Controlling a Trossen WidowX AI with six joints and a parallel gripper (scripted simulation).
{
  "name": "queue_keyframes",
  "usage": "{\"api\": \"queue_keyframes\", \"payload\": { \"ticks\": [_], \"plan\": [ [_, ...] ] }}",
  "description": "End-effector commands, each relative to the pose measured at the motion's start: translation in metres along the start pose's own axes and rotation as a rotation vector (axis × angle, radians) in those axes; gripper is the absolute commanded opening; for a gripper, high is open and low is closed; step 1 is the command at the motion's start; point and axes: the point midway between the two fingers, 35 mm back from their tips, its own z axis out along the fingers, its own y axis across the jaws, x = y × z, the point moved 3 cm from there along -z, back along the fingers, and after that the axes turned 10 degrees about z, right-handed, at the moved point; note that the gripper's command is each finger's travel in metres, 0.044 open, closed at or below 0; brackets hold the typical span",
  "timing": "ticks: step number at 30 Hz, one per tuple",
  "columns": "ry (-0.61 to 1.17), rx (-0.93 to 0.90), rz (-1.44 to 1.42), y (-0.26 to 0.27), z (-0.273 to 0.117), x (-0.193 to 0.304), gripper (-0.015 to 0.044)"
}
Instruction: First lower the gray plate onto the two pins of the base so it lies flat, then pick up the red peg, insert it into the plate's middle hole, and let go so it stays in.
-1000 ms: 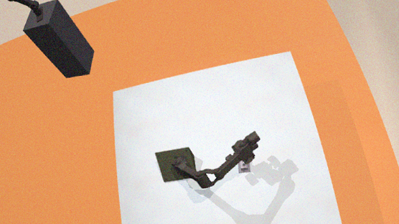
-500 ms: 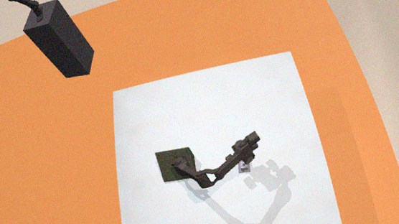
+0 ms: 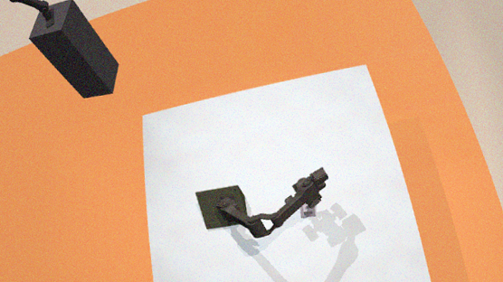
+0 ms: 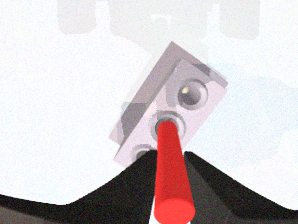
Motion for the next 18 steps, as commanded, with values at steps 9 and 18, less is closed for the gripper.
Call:
{"api": "queue_keyframes", "payload": {
  "ticks": [9, 18],
  "plan": [
    [0.0, -0.001, 0.0, 0.0002, -0.0009, 0.0002, 0.0],
    [0.0, -0.001, 0.0, -0.0008, 0.0009, -0.0001, 0.0]
  ]
}}
